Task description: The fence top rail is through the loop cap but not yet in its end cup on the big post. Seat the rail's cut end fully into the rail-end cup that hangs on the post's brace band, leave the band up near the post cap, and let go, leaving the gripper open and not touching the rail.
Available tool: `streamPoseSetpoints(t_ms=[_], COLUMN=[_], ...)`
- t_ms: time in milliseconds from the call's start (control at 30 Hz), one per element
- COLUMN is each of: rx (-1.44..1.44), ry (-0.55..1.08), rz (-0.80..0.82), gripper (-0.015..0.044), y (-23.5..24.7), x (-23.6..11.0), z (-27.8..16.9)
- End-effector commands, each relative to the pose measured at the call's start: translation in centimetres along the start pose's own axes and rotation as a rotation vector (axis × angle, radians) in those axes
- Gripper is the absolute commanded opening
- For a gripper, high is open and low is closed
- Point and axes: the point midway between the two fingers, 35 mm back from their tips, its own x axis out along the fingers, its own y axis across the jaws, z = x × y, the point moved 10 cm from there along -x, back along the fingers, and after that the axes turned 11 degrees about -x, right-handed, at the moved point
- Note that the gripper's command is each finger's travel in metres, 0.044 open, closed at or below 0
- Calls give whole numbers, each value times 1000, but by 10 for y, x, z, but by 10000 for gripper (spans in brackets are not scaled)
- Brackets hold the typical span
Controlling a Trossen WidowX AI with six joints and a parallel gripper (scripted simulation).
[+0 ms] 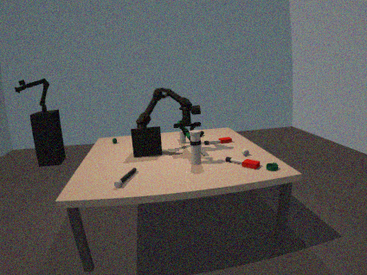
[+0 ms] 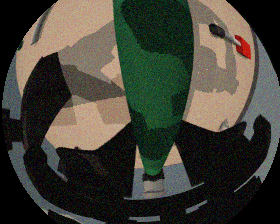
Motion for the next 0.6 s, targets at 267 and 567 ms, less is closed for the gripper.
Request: streamPoseSetpoints(t_ms=[267,567], rx=[2,0], ry=[11,8], rz=[-8,-6], gripper=[0,0], y=[0,1], x=[-6,-5], z=[-8,-14])
